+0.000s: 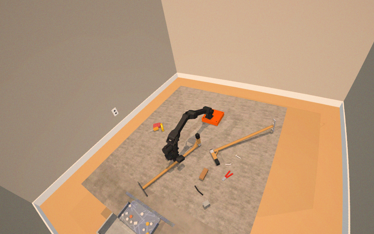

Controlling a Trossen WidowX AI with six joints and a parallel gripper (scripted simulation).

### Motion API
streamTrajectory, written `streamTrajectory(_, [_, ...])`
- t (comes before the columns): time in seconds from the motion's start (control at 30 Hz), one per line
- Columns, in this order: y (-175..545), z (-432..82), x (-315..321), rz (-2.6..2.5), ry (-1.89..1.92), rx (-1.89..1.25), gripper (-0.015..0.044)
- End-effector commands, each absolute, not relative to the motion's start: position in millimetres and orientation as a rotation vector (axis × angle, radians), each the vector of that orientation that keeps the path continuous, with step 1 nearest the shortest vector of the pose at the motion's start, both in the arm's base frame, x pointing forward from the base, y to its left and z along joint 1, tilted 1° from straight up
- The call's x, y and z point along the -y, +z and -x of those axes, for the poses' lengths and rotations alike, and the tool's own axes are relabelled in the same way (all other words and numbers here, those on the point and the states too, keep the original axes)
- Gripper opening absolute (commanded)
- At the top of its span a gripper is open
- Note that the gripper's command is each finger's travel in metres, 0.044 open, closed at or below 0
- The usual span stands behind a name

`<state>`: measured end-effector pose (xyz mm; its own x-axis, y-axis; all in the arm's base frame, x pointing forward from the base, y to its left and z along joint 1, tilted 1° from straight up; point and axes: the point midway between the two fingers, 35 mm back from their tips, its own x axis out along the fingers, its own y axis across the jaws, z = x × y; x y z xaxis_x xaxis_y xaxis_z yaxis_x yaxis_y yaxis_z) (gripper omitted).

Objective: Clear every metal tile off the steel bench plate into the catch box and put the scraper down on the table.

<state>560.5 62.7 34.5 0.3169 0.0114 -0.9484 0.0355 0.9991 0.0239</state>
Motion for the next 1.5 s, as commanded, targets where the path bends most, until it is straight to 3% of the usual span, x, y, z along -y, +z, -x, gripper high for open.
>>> streamTrajectory(0.0, [31, -561, -72, -0.043, -0.01, -1.254, 0.0])
streamTrajectory(0.83, [93, -554, -69, -0.049, -0.009, -1.194, 0.0])
streamTrajectory(1.47, [53, -559, -30, -0.043, -0.015, -1.252, 0.0])
